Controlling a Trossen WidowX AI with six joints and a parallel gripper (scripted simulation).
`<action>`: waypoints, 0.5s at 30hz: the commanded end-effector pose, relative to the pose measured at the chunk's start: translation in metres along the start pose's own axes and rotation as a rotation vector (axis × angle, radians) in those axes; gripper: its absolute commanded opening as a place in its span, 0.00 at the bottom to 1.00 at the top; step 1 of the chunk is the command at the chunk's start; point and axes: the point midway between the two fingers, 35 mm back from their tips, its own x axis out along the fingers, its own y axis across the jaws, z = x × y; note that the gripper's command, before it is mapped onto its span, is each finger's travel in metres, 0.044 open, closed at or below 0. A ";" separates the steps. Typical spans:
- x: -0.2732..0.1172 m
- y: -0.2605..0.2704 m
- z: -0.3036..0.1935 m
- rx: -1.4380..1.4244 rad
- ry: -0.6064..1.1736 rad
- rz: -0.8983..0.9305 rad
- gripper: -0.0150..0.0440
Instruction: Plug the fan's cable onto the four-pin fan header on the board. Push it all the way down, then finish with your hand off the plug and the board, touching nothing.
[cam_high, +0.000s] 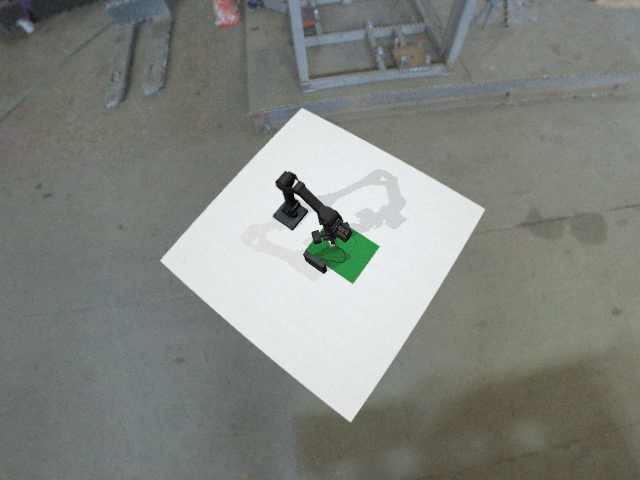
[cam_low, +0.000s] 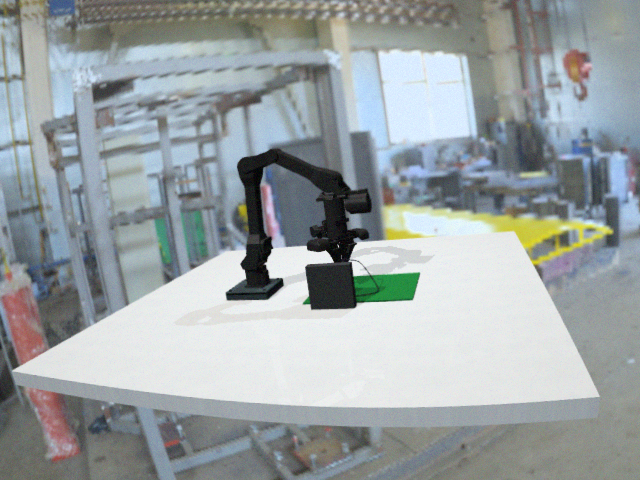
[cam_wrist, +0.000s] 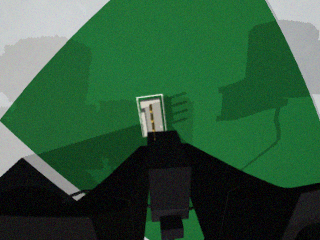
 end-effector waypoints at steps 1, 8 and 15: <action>0.003 0.005 0.000 -0.089 -0.005 -0.002 0.25; 0.003 0.005 0.000 -0.089 -0.005 -0.002 0.25; 0.000 0.005 0.006 -0.096 -0.005 -0.002 0.25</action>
